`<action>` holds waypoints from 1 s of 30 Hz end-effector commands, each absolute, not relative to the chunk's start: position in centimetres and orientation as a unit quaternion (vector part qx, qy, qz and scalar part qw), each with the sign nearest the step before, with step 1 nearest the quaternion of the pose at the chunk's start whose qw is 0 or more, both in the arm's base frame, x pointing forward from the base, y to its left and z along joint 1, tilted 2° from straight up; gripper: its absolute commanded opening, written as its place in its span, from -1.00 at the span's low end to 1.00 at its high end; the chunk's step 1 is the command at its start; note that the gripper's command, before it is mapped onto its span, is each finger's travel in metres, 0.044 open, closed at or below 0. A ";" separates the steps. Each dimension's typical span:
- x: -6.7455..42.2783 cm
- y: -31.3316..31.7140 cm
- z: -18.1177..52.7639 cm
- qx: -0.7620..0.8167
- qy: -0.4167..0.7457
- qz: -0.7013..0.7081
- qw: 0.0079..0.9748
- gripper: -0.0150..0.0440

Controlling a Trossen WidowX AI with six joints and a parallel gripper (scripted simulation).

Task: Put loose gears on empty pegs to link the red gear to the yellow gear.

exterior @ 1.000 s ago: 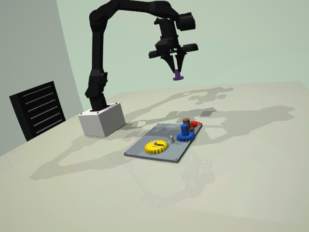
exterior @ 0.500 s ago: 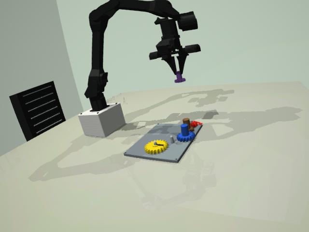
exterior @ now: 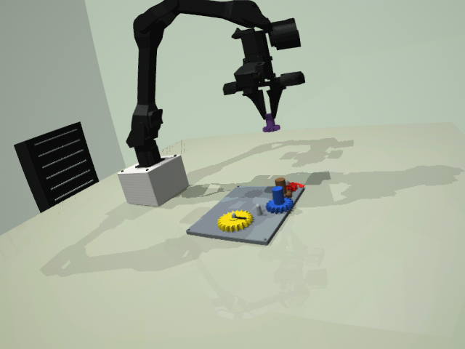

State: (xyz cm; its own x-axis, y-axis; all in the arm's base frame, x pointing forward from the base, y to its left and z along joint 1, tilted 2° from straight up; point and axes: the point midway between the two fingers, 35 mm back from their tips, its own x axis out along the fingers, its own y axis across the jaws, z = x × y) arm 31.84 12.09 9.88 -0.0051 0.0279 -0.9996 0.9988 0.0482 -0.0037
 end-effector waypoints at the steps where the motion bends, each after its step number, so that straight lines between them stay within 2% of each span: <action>1: 32.3 11.2 9.5 0.493 0.522 -0.481 0.503 -0.49; 30: 34.8 4.0 6.8 0.488 0.518 -0.484 0.508 -0.49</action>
